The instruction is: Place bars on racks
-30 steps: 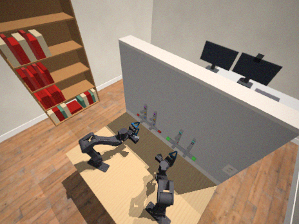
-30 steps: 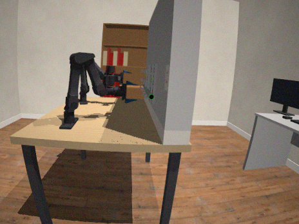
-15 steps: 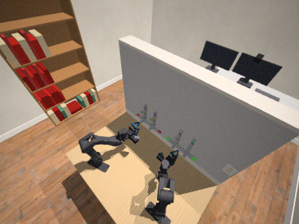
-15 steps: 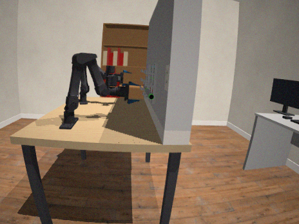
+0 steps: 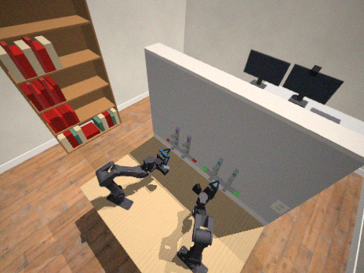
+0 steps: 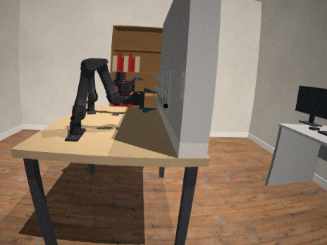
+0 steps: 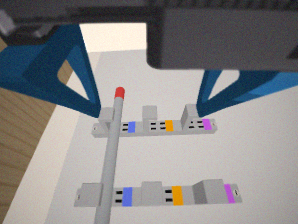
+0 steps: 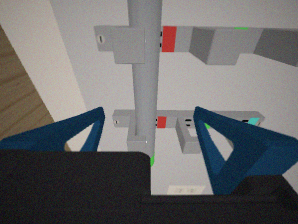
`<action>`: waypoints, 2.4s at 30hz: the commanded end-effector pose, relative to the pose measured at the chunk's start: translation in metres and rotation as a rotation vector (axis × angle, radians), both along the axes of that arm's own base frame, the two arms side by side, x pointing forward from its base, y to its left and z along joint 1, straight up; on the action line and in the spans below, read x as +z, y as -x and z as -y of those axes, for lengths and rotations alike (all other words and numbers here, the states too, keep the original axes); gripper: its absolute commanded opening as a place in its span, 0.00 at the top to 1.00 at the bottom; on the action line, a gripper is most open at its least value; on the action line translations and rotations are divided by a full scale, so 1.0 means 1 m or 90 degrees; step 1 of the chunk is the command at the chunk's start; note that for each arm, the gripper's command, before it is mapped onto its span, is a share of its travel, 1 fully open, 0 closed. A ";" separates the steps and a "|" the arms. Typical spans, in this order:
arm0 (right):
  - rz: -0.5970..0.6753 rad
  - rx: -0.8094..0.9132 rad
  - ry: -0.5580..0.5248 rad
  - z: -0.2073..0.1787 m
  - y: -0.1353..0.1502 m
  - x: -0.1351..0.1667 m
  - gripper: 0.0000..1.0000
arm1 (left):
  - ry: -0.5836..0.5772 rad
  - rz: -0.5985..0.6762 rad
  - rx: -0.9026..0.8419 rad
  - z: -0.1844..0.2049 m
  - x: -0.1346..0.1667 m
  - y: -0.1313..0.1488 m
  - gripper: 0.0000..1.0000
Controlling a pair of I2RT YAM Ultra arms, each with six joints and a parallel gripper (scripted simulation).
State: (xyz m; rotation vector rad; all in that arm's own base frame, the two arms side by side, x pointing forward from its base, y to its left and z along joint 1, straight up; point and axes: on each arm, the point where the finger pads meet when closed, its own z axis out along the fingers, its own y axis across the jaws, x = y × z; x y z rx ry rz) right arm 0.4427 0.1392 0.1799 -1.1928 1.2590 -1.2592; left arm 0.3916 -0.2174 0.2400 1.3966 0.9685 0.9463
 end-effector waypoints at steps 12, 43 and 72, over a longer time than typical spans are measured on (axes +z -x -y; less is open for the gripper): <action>0.006 0.002 -0.006 0.000 -0.023 0.003 0.00 | 0.017 0.023 0.001 0.002 0.015 -0.001 0.00; 0.006 0.002 -0.006 0.000 -0.051 0.004 0.00 | 0.017 0.023 0.001 0.002 0.015 -0.001 0.00; 0.006 0.002 -0.006 0.000 -0.052 0.005 1.00 | 0.017 0.023 0.001 0.002 0.015 -0.001 0.00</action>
